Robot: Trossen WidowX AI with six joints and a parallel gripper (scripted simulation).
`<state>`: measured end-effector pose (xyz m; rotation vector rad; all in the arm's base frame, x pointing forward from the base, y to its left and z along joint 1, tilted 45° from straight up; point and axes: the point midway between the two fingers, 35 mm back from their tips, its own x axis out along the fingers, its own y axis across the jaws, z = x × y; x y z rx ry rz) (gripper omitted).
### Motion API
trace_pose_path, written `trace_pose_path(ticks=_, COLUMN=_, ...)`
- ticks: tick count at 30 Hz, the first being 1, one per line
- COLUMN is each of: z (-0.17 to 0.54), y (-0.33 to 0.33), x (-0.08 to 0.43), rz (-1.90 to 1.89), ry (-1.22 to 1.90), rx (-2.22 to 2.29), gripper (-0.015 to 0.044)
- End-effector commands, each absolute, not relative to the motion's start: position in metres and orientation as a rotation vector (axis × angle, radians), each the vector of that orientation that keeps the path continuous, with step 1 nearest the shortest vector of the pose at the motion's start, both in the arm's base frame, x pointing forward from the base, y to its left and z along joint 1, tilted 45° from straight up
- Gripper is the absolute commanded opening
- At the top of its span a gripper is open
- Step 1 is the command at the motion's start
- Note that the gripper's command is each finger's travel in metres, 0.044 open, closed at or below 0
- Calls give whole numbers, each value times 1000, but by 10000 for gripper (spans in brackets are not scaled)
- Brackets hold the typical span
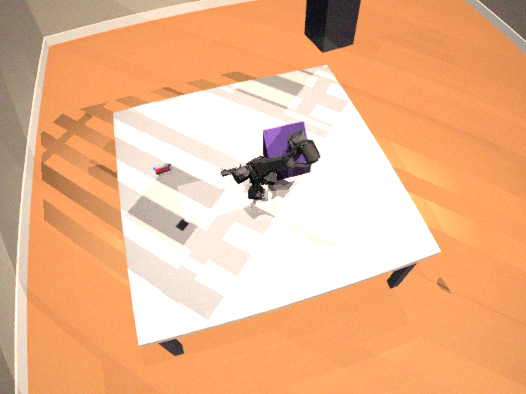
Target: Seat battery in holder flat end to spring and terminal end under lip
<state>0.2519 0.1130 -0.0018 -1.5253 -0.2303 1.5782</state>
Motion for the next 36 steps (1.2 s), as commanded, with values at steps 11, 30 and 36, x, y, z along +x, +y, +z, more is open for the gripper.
trace_pose_path(ticks=11, z=14, y=95, x=249, rz=1582, ry=-217, rx=-1523, gripper=63)
trace_pose_path(ticks=30, z=18, y=48, x=266, rz=1455, ry=305, rx=-1014, gripper=63)
trace_pose_path(ticks=36, z=9, y=30, x=277, rz=1334, ry=556, rx=-717, gripper=63)
